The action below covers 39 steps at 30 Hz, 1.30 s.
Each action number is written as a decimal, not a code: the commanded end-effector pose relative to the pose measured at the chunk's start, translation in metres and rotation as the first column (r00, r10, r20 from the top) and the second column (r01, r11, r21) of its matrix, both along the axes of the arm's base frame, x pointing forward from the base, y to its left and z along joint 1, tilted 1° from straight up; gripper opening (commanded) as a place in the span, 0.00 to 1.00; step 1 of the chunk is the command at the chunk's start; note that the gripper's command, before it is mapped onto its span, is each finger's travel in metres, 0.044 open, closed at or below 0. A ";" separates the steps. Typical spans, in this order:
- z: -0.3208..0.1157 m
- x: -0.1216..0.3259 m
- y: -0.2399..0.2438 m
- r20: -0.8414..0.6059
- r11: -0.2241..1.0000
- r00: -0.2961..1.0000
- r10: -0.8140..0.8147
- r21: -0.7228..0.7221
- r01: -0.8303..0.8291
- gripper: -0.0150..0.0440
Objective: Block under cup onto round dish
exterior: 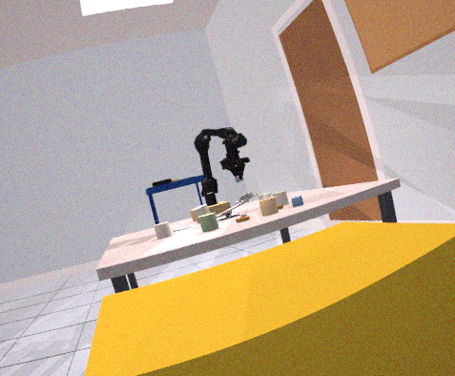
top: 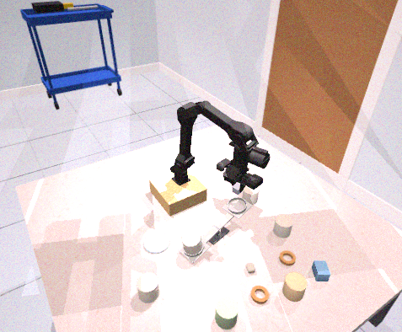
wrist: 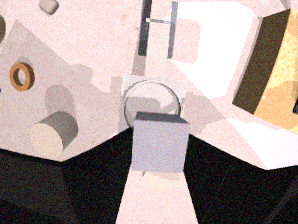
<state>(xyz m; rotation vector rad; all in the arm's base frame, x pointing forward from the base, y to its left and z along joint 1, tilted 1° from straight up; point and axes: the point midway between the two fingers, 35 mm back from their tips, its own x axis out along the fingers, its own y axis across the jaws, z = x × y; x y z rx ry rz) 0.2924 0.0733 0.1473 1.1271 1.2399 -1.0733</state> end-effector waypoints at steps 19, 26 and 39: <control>-0.022 0.018 -0.089 0.003 1.000 1.000 -0.007 -0.001 0.007 0.25; -0.030 0.018 -0.119 0.003 1.000 1.000 -0.006 -0.006 0.006 0.25; -0.045 0.010 -0.176 0.002 1.000 1.000 -0.004 -0.014 0.004 0.25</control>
